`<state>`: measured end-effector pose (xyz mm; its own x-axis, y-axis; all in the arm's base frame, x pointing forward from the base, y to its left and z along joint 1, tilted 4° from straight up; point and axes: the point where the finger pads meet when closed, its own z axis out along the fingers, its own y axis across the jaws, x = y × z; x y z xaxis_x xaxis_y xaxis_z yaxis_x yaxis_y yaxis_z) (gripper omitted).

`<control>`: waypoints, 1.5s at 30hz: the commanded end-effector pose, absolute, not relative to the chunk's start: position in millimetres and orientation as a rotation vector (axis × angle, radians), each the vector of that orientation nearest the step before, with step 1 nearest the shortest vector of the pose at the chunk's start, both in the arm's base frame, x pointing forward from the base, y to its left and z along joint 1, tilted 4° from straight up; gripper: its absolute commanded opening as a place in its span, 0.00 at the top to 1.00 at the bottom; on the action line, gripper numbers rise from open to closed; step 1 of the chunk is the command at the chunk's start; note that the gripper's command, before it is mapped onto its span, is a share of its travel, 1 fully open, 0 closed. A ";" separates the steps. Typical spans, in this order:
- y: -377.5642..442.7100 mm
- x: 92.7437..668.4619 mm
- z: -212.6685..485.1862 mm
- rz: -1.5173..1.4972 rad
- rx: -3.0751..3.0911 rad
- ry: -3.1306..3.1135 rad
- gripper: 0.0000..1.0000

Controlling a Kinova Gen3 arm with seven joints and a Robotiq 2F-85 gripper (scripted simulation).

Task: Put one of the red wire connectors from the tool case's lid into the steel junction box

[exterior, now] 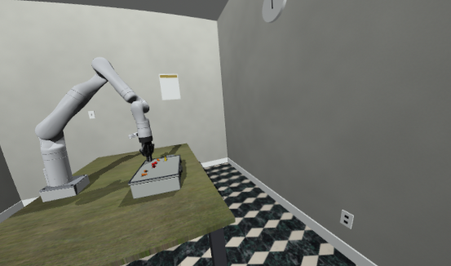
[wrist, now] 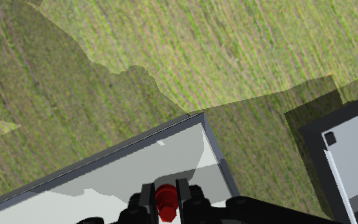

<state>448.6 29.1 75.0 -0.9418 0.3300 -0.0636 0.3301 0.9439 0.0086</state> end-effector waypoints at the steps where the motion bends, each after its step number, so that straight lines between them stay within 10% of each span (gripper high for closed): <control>1: 29.8 449.3 82.4 0.000 0.514 3.030 0.81; 45: 64.6 456.9 144.5 0.000 0.514 3.030 0.81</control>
<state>452.3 50.9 145.0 -0.9359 0.3463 -0.0647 0.3461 0.9381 0.0141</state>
